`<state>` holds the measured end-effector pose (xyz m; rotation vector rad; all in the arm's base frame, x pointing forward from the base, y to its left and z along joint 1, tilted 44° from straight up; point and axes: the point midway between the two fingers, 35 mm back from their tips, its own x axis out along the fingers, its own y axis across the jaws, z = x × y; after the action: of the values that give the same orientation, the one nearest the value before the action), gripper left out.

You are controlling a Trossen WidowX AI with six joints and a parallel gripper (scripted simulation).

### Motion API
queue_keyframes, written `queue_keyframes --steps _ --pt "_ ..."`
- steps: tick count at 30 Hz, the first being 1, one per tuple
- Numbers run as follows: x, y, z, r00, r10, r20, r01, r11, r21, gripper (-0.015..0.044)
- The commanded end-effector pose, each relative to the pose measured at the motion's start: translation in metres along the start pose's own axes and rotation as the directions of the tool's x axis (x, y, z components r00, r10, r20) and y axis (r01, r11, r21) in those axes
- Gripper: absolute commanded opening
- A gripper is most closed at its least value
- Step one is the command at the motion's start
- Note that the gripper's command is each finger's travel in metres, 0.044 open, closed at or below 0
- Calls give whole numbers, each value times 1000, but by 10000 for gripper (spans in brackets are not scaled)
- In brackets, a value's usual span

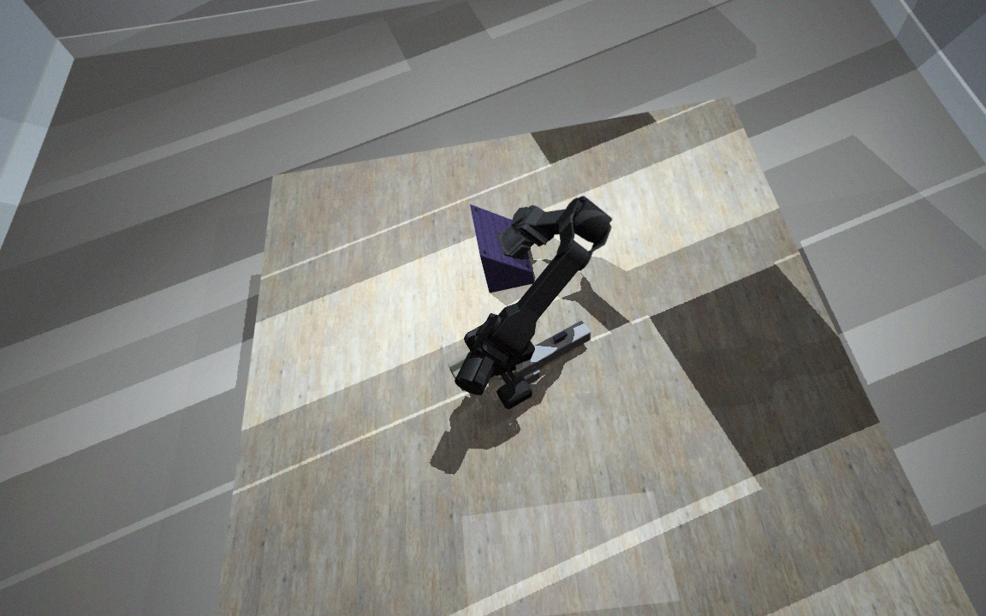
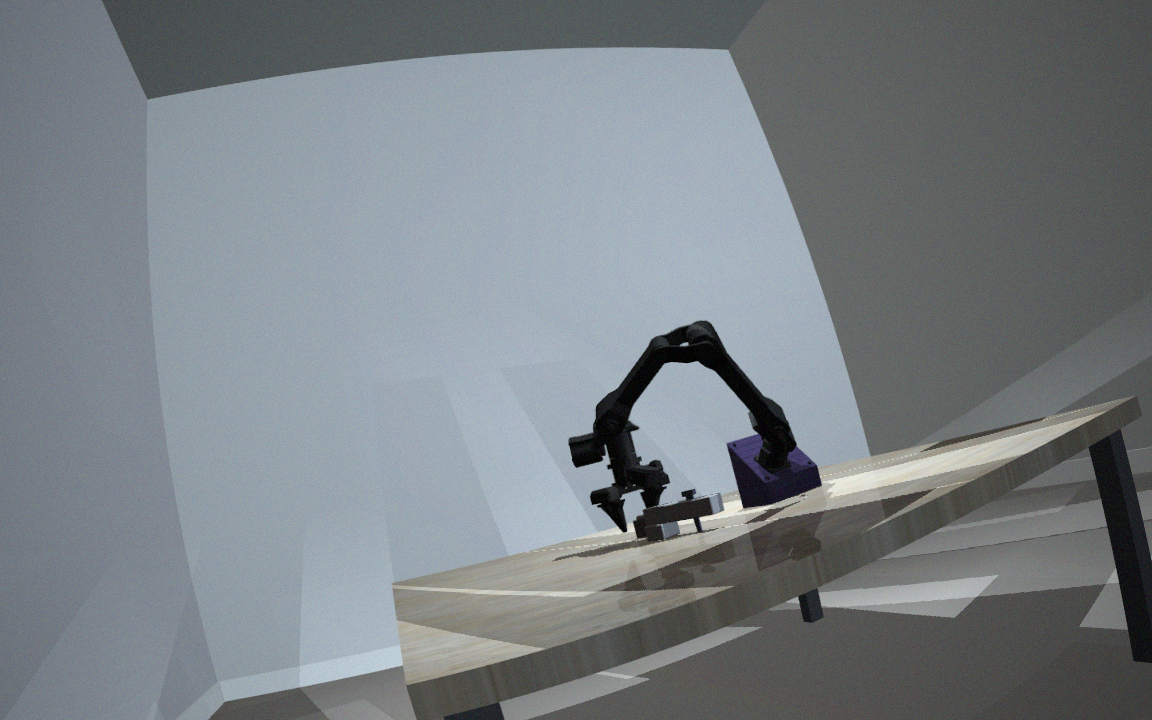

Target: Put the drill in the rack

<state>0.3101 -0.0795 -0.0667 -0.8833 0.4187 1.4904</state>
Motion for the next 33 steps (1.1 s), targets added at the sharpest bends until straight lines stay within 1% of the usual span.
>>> queue_keyframes --steps 1,10,26,29,33 --pt "7 2 4 1000 0 9 0 1000 7 440" --pt "16 2 7 1000 0 10 0 1000 7 440" --pt "13 1 5 1000 1 3 -1 1000 -1 20" --pt "13 1 5 1000 1 3 -1 1000 -1 0" --pt "13 1 5 1000 1 3 -1 1000 -1 0"
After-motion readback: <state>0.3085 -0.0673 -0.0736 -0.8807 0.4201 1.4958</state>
